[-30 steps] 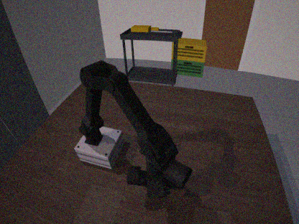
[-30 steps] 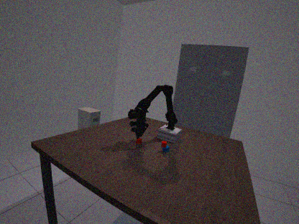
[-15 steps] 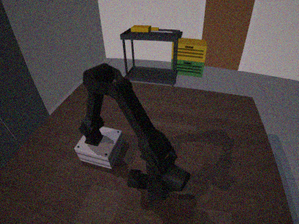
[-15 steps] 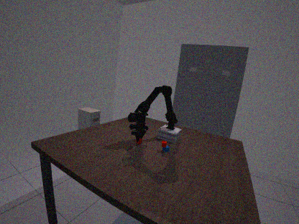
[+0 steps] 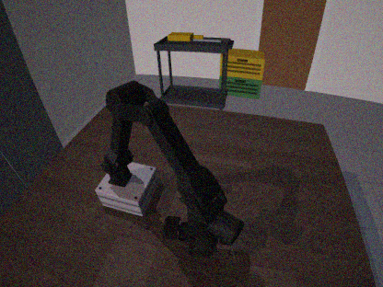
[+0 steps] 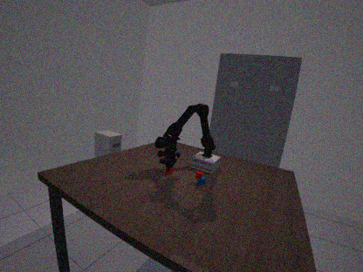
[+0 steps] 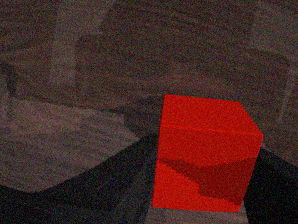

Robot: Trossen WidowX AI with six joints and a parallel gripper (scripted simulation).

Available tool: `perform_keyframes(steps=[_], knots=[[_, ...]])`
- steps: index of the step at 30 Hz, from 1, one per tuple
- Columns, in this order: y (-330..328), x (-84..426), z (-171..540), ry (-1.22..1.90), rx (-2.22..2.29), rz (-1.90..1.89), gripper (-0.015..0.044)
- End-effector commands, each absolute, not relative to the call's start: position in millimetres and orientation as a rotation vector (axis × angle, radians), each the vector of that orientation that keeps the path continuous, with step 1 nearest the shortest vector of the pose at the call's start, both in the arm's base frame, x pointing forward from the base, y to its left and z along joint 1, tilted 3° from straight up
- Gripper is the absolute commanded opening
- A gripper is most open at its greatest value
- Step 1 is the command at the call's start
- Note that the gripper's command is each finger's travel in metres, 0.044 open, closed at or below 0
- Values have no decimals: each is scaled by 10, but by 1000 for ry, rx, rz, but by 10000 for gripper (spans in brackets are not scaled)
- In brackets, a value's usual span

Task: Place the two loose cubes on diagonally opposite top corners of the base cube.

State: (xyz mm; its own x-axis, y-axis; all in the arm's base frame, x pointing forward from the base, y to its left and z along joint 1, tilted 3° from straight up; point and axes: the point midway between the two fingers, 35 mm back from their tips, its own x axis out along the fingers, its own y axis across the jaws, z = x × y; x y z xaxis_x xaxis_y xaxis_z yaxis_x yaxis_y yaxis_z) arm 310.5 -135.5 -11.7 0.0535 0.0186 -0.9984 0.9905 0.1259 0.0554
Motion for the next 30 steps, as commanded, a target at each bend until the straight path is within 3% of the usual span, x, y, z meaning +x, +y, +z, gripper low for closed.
perform_keyframes(steps=[1,30], knots=[[-1373,3140,28,1225,1157,-1063,105],[-1377,3051,923,1224,1157,-1063,105]])
